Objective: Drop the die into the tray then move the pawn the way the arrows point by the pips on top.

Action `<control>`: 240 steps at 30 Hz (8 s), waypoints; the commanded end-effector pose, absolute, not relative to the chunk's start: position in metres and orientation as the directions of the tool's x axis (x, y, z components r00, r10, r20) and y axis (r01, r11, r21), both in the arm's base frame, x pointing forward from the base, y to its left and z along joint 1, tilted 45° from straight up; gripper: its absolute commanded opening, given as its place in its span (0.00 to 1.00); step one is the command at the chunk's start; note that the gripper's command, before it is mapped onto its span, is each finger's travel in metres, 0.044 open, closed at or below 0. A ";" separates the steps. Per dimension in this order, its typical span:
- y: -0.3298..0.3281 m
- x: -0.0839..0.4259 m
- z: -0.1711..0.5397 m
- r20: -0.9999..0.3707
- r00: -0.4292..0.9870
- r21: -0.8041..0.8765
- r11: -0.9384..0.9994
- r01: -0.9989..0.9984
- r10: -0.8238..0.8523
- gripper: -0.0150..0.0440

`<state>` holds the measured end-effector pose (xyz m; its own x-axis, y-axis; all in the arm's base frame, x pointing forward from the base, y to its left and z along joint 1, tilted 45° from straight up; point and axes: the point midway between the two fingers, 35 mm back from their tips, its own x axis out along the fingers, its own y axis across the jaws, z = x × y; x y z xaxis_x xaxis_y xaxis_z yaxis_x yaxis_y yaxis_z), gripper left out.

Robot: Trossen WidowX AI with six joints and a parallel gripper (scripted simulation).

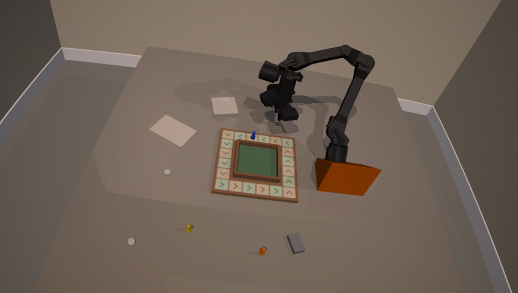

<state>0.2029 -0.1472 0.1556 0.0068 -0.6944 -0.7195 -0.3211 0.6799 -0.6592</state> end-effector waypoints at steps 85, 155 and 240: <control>0.028 0.263 0.028 -0.973 -0.083 0.073 0.055 -0.996 -0.214 0.25; 0.047 0.273 0.051 -0.714 0.010 -0.018 0.005 -1.000 -0.700 1.00; -0.094 0.293 0.072 -0.707 0.011 -0.585 0.594 0.552 -0.707 0.50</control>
<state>0.2941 -0.0927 0.0736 0.0122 -0.7040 -0.7101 0.5576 0.5942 -0.5797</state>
